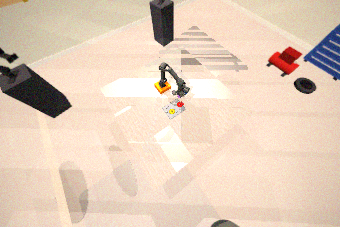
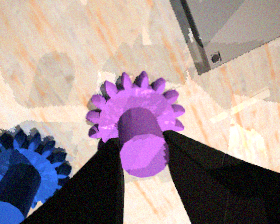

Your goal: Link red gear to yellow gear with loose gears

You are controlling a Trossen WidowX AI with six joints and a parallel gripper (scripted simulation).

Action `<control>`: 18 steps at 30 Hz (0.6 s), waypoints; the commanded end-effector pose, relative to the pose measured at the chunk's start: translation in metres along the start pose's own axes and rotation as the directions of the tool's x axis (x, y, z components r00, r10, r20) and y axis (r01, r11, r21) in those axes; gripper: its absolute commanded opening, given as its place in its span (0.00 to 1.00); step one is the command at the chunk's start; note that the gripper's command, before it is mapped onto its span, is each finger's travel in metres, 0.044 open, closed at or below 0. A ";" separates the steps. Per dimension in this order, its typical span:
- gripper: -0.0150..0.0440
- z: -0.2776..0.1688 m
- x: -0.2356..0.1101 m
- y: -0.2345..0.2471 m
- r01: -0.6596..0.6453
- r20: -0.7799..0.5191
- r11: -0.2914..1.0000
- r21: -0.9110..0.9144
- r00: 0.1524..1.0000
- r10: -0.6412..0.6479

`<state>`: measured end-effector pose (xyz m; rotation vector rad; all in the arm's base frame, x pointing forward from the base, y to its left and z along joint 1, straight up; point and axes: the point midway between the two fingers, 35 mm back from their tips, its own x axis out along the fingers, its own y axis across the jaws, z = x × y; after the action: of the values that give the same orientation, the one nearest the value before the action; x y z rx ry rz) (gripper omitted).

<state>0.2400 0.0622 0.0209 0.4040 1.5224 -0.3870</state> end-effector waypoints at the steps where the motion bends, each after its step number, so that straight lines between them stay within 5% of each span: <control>1: 0.25 0.004 -0.009 0.003 -0.005 0.009 1.000 0.003 1.000 0.005; 18: 0.25 0.008 -0.046 0.010 -0.006 0.010 1.000 0.003 1.000 0.006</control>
<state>0.2494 0.0664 0.0584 0.4046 1.5209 -0.3860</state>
